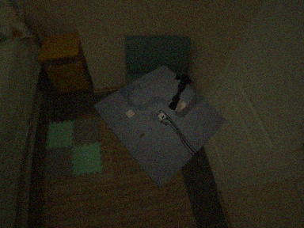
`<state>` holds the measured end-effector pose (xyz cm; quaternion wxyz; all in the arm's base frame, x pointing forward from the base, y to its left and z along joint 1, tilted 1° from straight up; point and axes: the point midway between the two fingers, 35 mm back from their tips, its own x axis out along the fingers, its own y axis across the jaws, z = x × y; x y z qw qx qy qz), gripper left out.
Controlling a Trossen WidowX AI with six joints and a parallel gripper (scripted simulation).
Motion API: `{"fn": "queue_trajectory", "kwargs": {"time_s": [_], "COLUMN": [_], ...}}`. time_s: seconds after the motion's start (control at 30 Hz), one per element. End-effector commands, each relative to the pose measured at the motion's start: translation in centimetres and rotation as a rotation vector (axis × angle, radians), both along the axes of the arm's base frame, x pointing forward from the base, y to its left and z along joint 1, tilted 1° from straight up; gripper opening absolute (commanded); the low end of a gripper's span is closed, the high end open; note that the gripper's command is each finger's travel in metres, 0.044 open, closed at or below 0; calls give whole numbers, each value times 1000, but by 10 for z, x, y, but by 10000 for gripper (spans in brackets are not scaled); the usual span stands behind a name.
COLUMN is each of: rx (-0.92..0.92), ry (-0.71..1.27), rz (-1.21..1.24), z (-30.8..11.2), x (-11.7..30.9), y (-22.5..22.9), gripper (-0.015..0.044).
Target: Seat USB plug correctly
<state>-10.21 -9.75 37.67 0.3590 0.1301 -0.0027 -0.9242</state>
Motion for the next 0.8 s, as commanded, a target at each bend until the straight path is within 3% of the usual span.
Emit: {"fn": "queue_trajectory", "kwargs": {"time_s": [0.0,0.37,0.77], "rx": [-2,42,253], "ry": [-6,-320,-724], "rz": [6,389,692], "z": [0,-30,-71], "x": [0,30,130], "y": [-1,-72,-126], "gripper": [426,440,440]}}
